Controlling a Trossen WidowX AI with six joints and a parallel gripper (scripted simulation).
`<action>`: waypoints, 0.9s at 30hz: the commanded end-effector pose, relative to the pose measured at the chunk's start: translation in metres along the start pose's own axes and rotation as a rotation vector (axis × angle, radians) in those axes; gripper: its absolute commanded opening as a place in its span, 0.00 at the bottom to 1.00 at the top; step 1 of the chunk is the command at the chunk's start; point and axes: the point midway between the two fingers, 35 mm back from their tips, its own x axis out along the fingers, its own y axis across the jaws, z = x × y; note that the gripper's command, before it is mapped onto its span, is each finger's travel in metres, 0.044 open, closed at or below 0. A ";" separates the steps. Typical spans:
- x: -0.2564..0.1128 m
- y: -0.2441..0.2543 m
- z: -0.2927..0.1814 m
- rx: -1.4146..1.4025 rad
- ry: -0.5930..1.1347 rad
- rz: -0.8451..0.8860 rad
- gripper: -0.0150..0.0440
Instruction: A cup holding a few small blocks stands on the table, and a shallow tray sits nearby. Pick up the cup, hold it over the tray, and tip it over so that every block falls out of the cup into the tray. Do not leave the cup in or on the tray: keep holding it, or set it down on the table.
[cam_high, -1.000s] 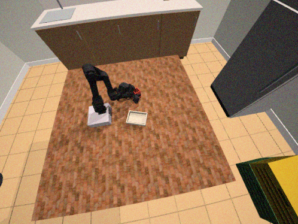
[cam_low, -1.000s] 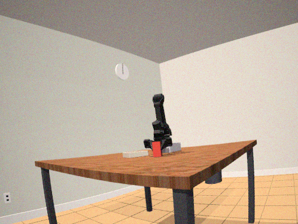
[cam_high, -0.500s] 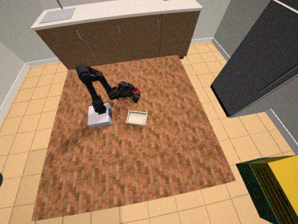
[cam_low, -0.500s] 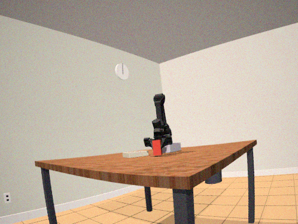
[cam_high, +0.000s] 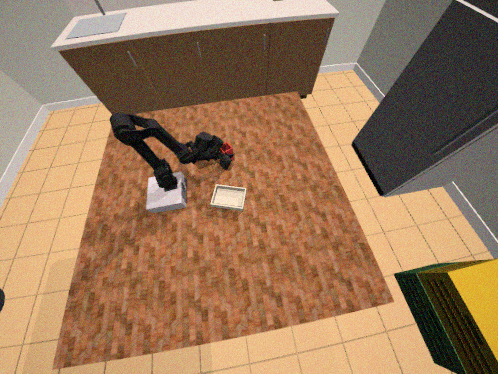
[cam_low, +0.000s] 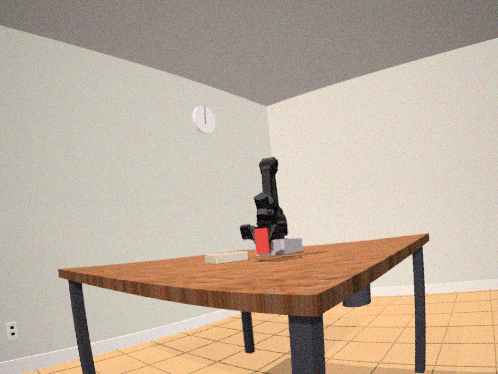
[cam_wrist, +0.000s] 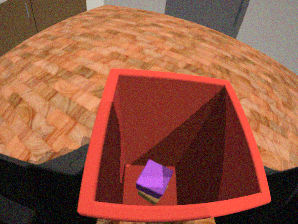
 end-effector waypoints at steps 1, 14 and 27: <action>-0.003 -0.001 0.011 0.004 -0.018 -0.006 0.25; -0.007 -0.003 0.023 0.006 -0.018 -0.009 0.25; -0.021 -0.067 0.021 0.122 -0.020 -0.197 0.25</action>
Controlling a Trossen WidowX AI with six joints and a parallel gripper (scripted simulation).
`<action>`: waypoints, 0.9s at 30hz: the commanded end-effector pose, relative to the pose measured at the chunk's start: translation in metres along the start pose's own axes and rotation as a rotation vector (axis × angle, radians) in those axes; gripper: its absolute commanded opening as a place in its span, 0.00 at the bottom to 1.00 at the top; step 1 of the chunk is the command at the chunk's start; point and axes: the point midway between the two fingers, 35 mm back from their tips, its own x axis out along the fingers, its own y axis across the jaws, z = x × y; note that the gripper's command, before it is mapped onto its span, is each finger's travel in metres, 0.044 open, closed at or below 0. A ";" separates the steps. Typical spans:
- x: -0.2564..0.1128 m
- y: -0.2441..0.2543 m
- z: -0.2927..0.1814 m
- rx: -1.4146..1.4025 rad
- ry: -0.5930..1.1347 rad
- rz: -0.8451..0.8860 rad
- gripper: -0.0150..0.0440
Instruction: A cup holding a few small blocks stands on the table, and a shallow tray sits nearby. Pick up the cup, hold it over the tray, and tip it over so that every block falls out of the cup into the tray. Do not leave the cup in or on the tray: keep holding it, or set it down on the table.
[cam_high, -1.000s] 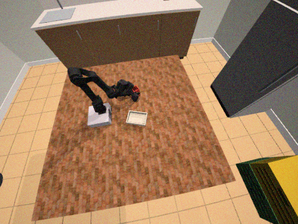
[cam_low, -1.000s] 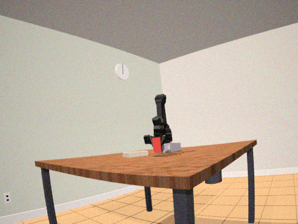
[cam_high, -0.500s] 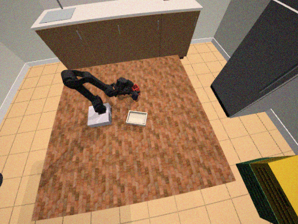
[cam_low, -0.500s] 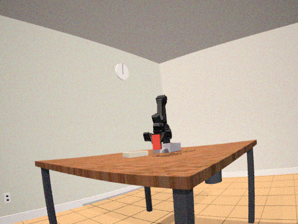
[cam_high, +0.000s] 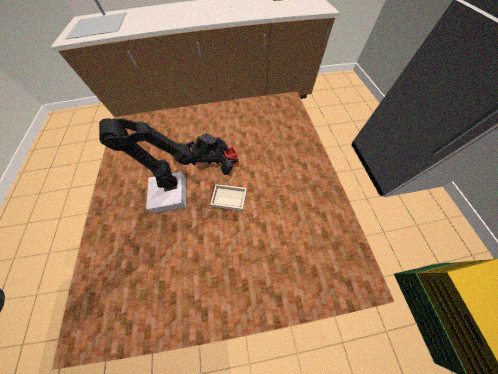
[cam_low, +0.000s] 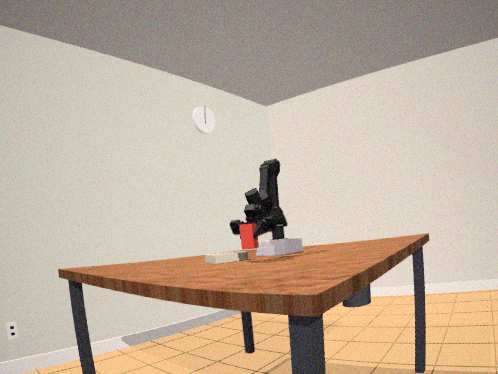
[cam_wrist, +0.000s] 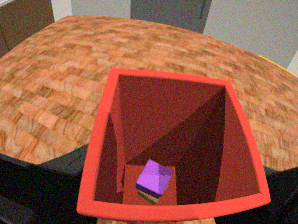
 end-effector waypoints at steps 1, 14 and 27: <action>-0.003 -0.020 0.005 0.038 -0.014 -0.060 0.25; -0.020 -0.086 0.001 0.159 -0.014 -0.260 0.25; -0.049 -0.146 -0.011 0.280 -0.012 -0.460 0.25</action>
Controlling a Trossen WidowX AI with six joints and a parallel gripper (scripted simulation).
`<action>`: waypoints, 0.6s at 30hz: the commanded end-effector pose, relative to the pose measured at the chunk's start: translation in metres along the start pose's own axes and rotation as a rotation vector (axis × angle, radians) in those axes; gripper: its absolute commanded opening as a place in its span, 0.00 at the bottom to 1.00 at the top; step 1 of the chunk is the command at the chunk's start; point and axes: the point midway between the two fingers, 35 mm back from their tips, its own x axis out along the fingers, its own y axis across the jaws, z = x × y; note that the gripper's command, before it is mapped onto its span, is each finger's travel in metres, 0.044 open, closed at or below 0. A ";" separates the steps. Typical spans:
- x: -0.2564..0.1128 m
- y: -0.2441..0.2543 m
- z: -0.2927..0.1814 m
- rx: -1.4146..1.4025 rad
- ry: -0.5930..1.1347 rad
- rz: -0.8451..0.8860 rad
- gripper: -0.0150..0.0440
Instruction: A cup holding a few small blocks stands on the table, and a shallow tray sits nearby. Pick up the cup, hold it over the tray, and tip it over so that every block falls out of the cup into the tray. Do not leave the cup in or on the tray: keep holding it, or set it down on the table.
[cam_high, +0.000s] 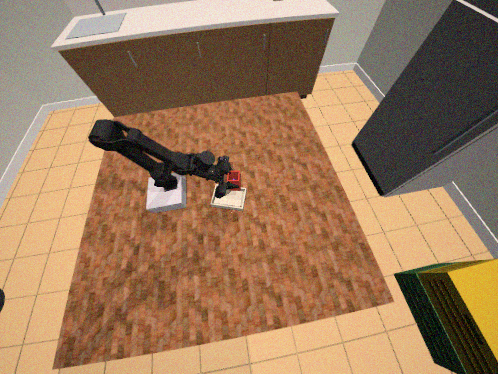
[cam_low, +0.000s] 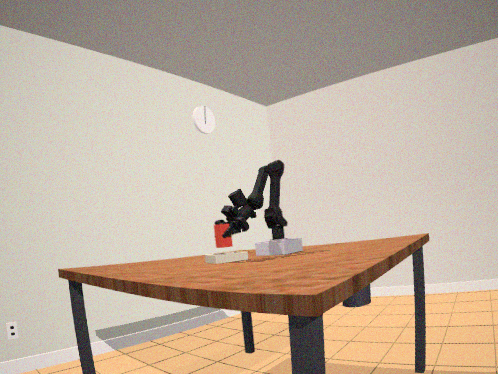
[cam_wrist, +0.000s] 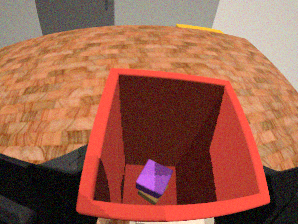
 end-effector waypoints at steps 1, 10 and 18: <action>-0.003 -0.020 0.005 0.039 -0.013 -0.061 0.25; -0.007 -0.043 0.004 0.083 -0.012 -0.130 0.25; -0.005 -0.043 0.004 0.243 -0.022 -0.129 0.25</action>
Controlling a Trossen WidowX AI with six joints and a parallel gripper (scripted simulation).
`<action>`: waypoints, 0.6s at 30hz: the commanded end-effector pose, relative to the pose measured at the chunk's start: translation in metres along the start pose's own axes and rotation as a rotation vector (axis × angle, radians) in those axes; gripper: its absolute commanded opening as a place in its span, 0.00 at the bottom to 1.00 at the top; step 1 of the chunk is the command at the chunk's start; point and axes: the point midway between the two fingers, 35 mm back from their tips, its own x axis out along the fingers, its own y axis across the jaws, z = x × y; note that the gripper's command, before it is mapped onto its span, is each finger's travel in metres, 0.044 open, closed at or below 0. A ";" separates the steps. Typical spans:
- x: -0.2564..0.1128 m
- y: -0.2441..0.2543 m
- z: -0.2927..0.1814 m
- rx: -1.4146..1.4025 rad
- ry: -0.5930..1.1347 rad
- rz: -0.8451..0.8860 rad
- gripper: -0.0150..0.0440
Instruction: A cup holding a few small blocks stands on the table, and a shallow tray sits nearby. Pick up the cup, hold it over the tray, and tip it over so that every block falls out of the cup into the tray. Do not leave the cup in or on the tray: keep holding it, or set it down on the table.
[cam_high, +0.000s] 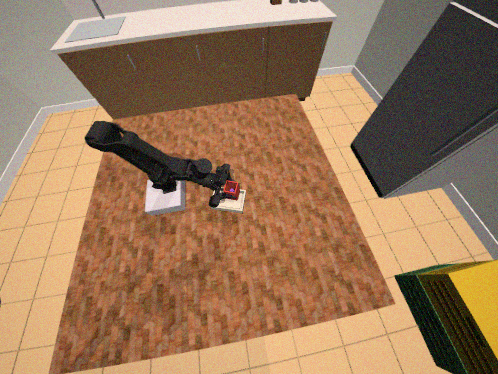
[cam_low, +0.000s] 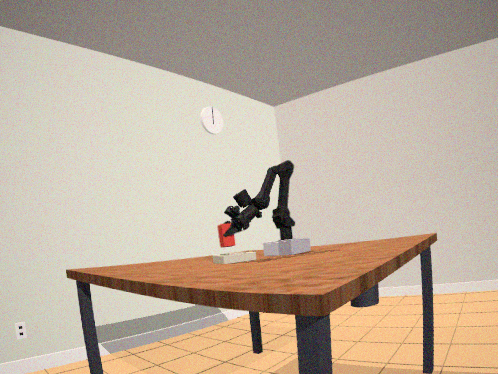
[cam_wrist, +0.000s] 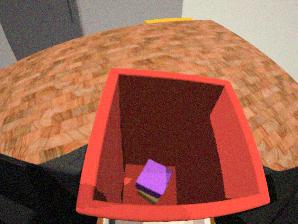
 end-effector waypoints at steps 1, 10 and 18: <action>0.001 -0.001 0.003 0.079 -0.008 -0.005 0.25; 0.002 -0.001 0.002 0.276 -0.009 -0.004 0.25; 0.004 0.000 0.001 0.450 -0.009 -0.003 0.25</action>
